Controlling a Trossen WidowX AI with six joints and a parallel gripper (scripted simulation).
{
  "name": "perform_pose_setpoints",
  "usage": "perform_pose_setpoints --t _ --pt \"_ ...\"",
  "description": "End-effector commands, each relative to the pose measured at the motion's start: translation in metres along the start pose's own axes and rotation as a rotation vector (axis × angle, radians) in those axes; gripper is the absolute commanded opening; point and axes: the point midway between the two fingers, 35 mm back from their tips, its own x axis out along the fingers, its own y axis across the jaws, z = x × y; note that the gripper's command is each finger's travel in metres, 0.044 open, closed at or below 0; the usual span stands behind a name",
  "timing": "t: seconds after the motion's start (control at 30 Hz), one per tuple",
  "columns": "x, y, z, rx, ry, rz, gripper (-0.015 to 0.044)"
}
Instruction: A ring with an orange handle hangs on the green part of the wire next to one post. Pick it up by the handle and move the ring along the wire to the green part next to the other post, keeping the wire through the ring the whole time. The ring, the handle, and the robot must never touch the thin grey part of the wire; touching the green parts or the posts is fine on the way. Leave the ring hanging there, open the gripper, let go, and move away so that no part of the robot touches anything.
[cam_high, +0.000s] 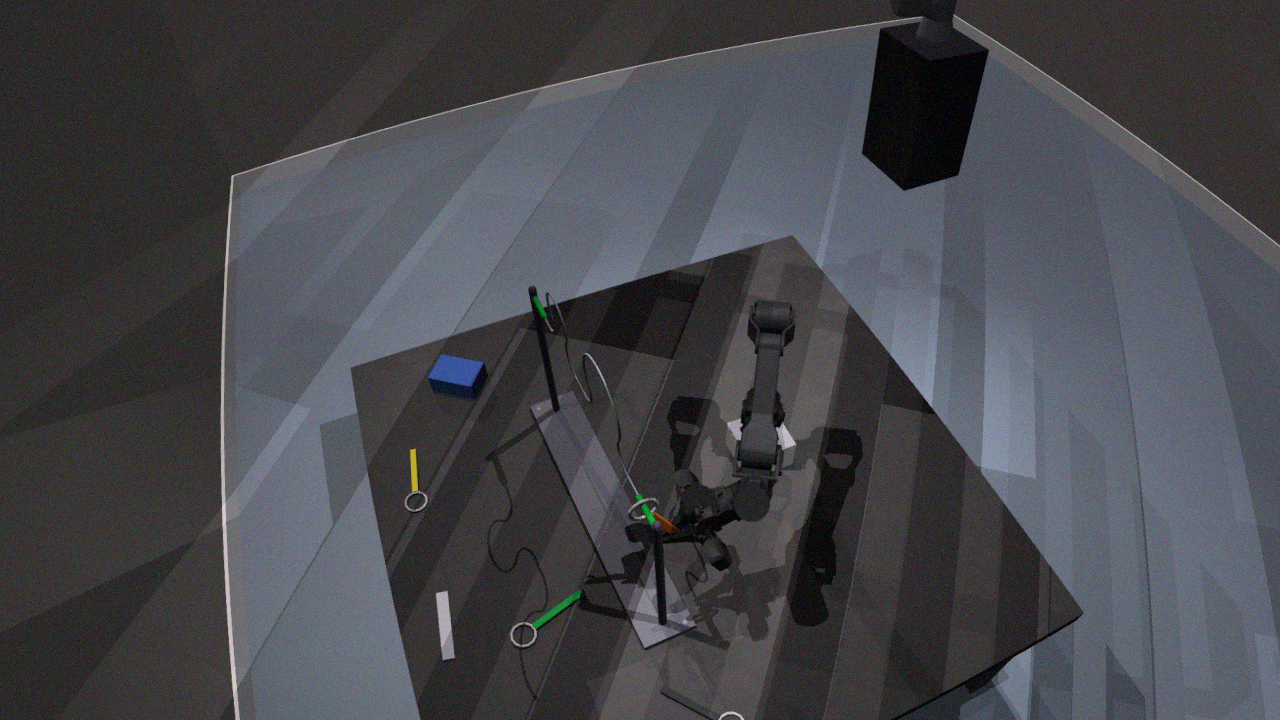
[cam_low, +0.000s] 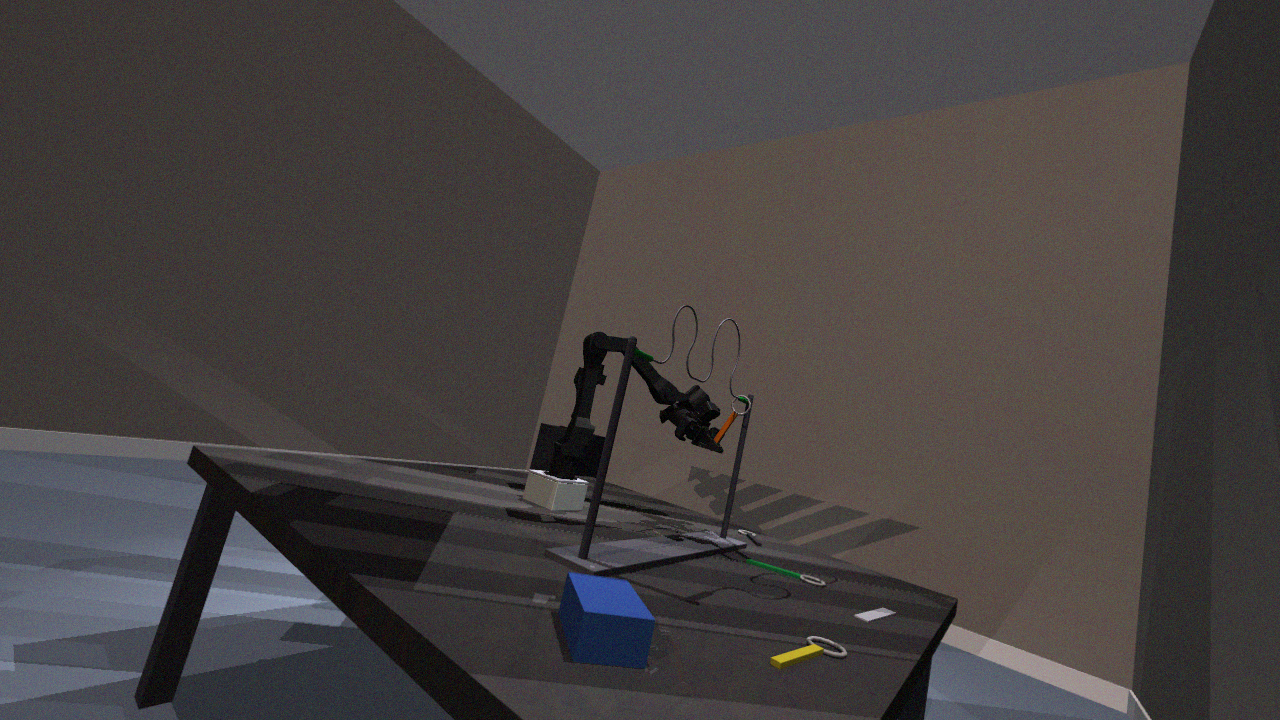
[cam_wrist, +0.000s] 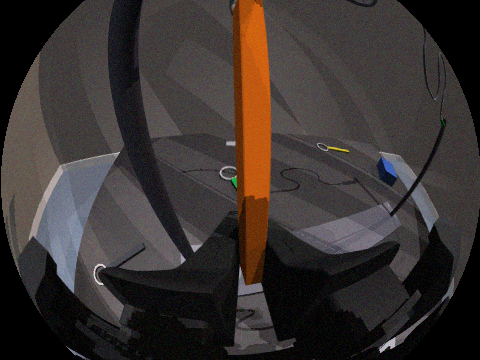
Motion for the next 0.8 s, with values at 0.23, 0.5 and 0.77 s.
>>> perform_pose_setpoints --t 0.23,0.5,0.77 --pt "-0.001 0.0 0.0 0.0 0.0 0.0 0.0139" --pt "-0.029 0.001 -0.001 0.005 0.007 -0.002 0.016" --pt "-0.05 0.0 -0.001 0.006 0.003 -0.001 0.016"
